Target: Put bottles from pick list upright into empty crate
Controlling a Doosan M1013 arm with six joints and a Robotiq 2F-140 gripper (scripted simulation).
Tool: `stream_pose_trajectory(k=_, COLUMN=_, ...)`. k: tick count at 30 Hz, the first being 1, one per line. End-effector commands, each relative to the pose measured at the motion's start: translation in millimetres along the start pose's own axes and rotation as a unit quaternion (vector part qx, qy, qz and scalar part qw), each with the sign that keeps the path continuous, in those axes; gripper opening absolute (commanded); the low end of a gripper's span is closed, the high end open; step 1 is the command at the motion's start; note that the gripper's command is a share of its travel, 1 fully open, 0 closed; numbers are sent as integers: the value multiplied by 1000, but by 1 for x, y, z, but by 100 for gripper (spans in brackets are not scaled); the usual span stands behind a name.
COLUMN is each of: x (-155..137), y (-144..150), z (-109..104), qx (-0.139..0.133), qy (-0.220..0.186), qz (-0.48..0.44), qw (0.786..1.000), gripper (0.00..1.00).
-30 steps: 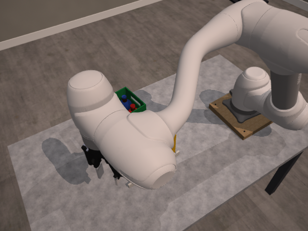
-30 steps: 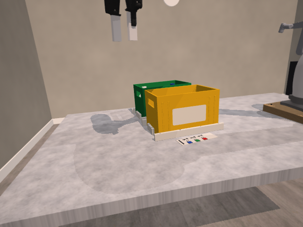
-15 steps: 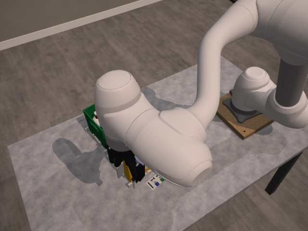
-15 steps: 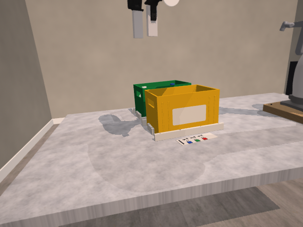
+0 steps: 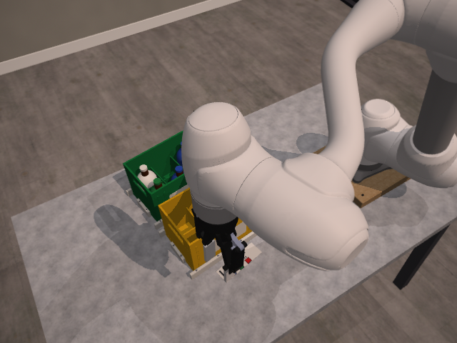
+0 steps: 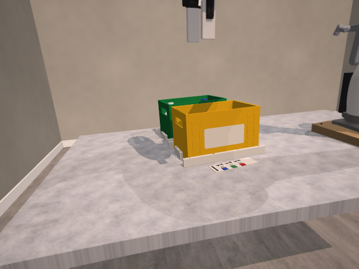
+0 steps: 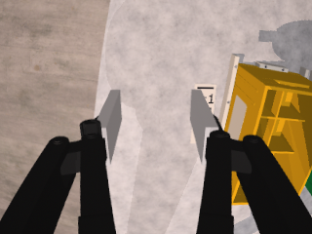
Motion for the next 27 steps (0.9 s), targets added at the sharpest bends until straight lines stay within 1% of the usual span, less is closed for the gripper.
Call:
stream_pose_trajectory(k=1, x=-14, y=-9, z=-1, qx=1, qy=0, qz=28, qw=1000, gripper=38)
stream_pose_trajectory(k=7, x=-38, y=-25, z=-1, qx=3, qy=-1, qz=80, qw=997, gripper=38)
stream_pose_trajectory(k=9, x=-38, y=-25, z=-1, qx=3, qy=-1, qz=80, qw=997, gripper=38)
stream_pose_trajectory(k=11, x=-47, y=-30, z=-1, qx=4, qy=-2, qz=113, qw=994, gripper=38)
stream_pose_trajectory(k=14, x=-59, y=-37, z=-1, qx=4, qy=-2, qz=114, qw=994, gripper=38)
stream_pose_trajectory(k=16, x=-67, y=-42, z=-1, qx=5, qy=-3, qz=147, qw=989, gripper=38)
stream_pose_trajectory(k=18, x=-75, y=-46, z=0, qx=5, qy=-3, qz=147, qw=989, gripper=38)
stream_pose_trajectory(k=20, x=-84, y=-50, z=0, qx=6, qy=-5, qz=180, qw=984, gripper=38)
stream_pose_trajectory(k=22, x=-93, y=-55, z=0, qx=6, qy=-5, qz=181, qw=983, gripper=38)
stream_pose_trajectory(k=24, x=-102, y=-59, z=1, qx=6, qy=-6, qz=214, qw=977, gripper=38)
stream_pose_trajectory(k=26, x=-102, y=-59, z=1, qx=6, qy=-6, qz=214, qw=977, gripper=38)
stream_pose_trajectory(k=27, x=-106, y=-61, z=1, qx=7, qy=-7, qz=230, qw=973, gripper=38)
Point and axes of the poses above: the point where the finger pads meet when closed, its own z axis out along the fingers, its own y axis across the jaws, x = y × z, the point moved 6 cm from there along -z, back along the fingers, and after that the axes turned 6 degrees about z, right-handed, at the moved point
